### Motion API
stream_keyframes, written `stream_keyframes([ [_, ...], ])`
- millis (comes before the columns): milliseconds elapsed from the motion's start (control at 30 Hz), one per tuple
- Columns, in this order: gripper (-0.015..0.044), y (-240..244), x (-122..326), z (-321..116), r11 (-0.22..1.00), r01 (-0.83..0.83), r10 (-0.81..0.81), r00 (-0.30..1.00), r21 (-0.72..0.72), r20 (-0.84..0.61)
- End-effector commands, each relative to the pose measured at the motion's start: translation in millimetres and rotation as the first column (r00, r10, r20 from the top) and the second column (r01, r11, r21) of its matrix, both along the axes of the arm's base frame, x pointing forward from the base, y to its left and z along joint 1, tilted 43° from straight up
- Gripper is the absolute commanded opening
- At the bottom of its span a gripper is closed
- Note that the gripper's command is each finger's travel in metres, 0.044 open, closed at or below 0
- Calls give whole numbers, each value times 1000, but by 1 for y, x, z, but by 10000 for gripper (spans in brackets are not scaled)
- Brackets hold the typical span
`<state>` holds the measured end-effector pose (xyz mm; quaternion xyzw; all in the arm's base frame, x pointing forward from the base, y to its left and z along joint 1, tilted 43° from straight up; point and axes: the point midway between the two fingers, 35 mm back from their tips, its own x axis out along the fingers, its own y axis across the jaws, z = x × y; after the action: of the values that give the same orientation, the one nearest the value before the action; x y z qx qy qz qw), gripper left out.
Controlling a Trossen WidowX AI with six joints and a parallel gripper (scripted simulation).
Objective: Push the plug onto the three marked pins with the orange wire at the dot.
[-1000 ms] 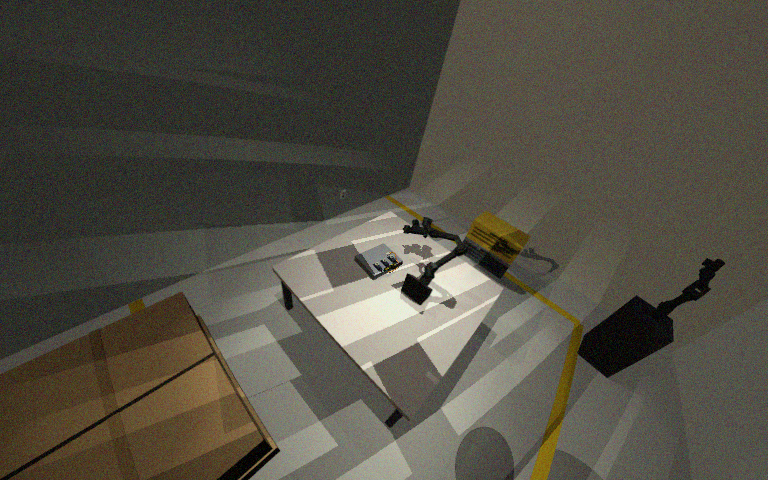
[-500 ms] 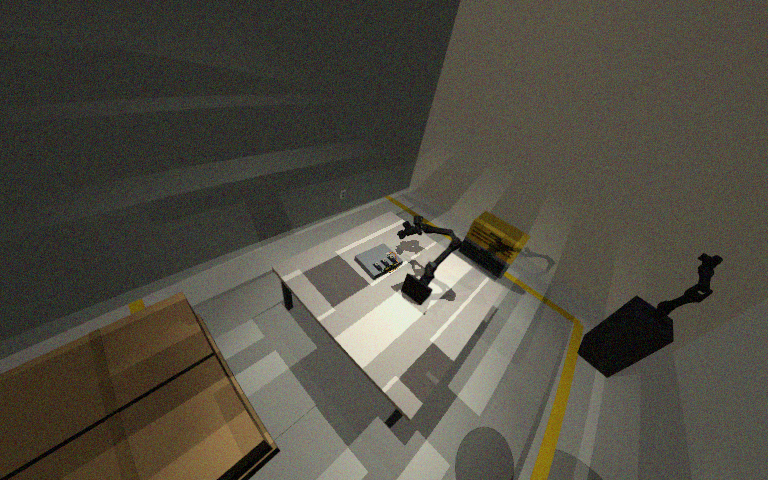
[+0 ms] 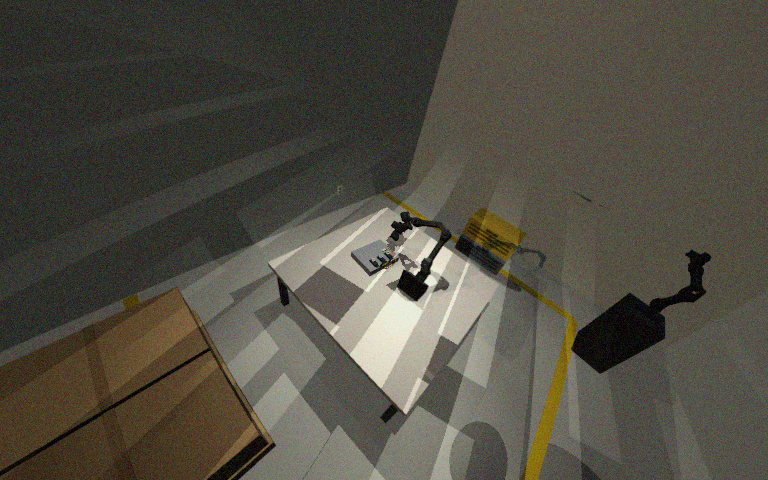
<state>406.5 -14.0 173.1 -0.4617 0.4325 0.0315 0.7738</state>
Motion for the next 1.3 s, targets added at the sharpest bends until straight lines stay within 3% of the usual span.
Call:
stream_keyframes([
  [0,115,1,3,-12,995,-49,39,994,-90,-106],
  [467,115,0,6,-51,920,-266,112,882,-287,-457],
  [933,115,-1,6,-84,769,-544,110,631,-337,-768],
  [1267,115,-2,6,-90,736,-593,100,574,-328,-813],
])
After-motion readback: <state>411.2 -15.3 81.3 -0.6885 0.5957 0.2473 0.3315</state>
